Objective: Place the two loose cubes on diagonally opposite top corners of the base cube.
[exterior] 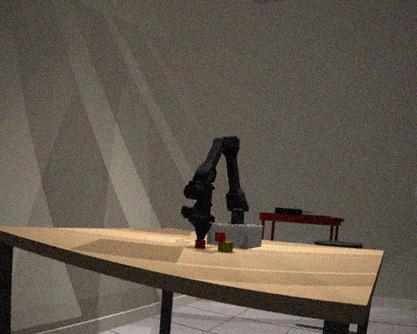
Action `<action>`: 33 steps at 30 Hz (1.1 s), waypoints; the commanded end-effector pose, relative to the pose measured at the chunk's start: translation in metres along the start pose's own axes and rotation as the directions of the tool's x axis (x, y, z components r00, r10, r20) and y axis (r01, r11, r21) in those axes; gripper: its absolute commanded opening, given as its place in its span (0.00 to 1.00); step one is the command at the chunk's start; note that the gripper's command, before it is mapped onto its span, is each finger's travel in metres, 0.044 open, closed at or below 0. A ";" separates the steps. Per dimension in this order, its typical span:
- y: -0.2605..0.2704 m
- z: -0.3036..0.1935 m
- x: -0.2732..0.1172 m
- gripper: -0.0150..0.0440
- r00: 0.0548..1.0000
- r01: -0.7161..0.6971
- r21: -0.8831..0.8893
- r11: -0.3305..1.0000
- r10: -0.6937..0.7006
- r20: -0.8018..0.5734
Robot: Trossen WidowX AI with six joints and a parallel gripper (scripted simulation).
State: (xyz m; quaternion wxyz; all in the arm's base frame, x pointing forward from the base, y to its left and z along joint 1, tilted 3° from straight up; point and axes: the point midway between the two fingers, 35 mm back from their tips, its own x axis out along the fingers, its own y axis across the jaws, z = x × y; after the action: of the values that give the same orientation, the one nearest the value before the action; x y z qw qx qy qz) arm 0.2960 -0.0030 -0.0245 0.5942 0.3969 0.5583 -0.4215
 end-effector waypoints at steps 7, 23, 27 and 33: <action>-0.001 0.000 0.014 0.70 1.000 0.002 -0.005 1.000 -0.002 0.001; 0.002 0.001 -0.002 0.43 1.000 0.001 -0.005 1.000 -0.001 0.001; 0.003 0.001 -0.014 0.43 1.000 0.001 -0.005 1.000 -0.001 0.001; 0.005 0.002 -0.033 0.43 1.000 0.001 -0.005 1.000 -0.001 0.001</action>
State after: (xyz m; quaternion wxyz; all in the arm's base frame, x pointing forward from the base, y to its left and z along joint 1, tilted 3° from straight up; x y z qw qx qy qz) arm 0.2985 -0.0015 -0.0015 0.5943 0.3936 0.5614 -0.4204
